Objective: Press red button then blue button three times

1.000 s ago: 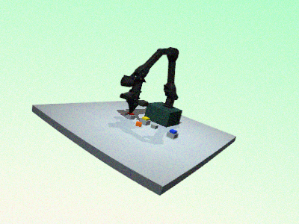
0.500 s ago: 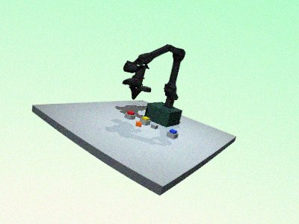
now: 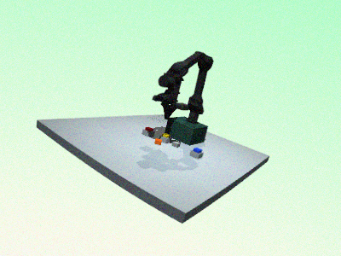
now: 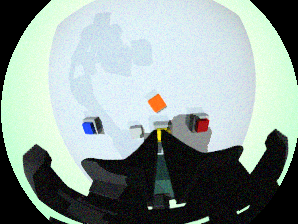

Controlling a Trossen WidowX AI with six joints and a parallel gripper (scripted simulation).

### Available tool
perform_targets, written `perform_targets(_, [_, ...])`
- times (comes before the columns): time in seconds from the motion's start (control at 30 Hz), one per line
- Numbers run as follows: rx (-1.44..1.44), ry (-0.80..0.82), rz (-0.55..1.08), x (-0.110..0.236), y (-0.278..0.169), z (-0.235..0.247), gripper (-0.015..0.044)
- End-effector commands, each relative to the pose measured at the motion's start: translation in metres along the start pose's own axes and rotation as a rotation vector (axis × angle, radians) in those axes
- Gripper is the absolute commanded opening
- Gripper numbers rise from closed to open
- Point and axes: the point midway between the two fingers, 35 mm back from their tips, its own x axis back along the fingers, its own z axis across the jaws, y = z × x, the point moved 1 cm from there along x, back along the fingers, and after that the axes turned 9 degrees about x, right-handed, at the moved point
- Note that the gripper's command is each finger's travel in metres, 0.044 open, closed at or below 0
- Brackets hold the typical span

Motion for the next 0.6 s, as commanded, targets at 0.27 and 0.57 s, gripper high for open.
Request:
perform_targets(0.27, [-0.002, 0.017, 0.009, 0.000, -0.003, 0.174, 0.0020])
perform_targets(0.57, [-0.002, 0.020, 0.009, -0.031, -0.010, 0.197, 0.0020])
